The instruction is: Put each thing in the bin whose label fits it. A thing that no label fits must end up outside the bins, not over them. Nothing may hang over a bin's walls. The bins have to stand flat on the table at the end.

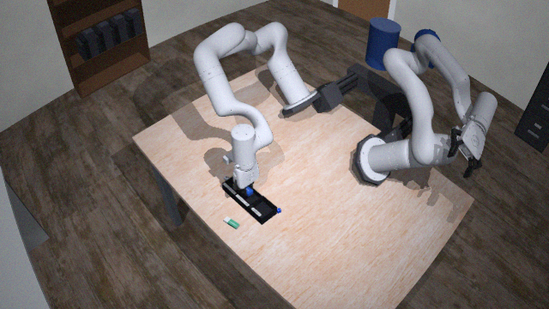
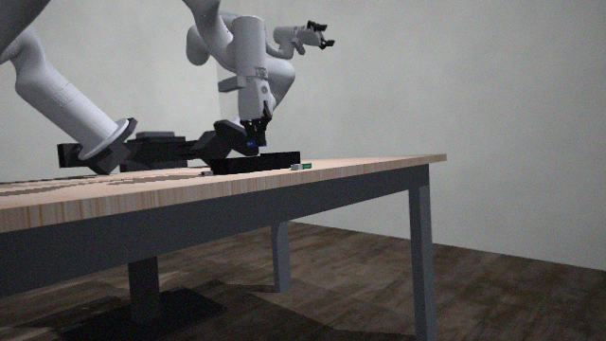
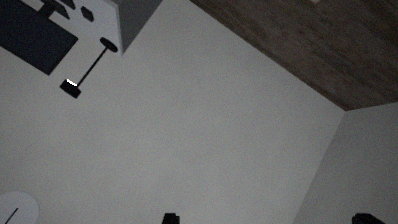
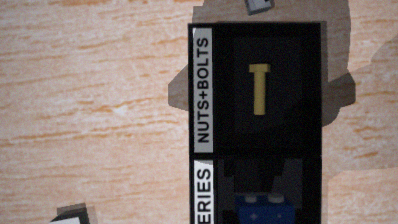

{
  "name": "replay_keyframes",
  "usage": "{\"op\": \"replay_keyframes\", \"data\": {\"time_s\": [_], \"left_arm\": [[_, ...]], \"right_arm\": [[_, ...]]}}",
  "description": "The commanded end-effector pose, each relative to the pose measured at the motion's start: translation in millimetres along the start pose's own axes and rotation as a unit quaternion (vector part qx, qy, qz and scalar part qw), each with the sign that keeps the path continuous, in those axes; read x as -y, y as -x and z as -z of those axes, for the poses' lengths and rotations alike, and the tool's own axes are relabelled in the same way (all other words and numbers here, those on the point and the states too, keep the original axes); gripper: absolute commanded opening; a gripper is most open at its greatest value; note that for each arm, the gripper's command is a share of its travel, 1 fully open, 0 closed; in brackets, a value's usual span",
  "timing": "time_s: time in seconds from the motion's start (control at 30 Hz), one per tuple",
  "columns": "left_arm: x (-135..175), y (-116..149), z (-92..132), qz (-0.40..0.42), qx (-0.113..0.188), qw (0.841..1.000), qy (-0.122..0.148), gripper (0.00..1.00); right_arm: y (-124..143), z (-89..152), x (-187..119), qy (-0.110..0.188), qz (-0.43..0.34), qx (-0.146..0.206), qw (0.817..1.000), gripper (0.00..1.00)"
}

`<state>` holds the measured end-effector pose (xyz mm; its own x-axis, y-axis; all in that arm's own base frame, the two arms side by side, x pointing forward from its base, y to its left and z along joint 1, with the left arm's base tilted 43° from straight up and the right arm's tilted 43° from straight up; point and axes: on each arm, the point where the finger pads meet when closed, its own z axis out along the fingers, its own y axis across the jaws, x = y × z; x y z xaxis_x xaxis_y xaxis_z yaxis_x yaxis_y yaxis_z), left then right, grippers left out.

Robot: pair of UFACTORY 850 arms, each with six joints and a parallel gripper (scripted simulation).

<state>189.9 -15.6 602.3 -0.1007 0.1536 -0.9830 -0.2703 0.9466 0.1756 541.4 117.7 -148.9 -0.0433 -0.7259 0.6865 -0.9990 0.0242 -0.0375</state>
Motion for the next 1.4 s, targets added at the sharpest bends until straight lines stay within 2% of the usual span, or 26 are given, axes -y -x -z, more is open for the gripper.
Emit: {"op": "replay_keyframes", "data": {"time_s": [0.0,0.47,1.37], "left_arm": [[0,1,0,0.0,0.0,1.0,0.0,1.0],[0,1,0,0.0,0.0,1.0,0.0,1.0],[0,1,0,0.0,0.0,1.0,0.0,1.0]], "right_arm": [[5,1,-13,-0.002,0.0,0.001,1.0,0.23],[4,1,-11,-0.002,0.0,0.001,1.0,0.23],[4,-45,-11,-0.002,0.0,0.001,1.0,0.23]]}}
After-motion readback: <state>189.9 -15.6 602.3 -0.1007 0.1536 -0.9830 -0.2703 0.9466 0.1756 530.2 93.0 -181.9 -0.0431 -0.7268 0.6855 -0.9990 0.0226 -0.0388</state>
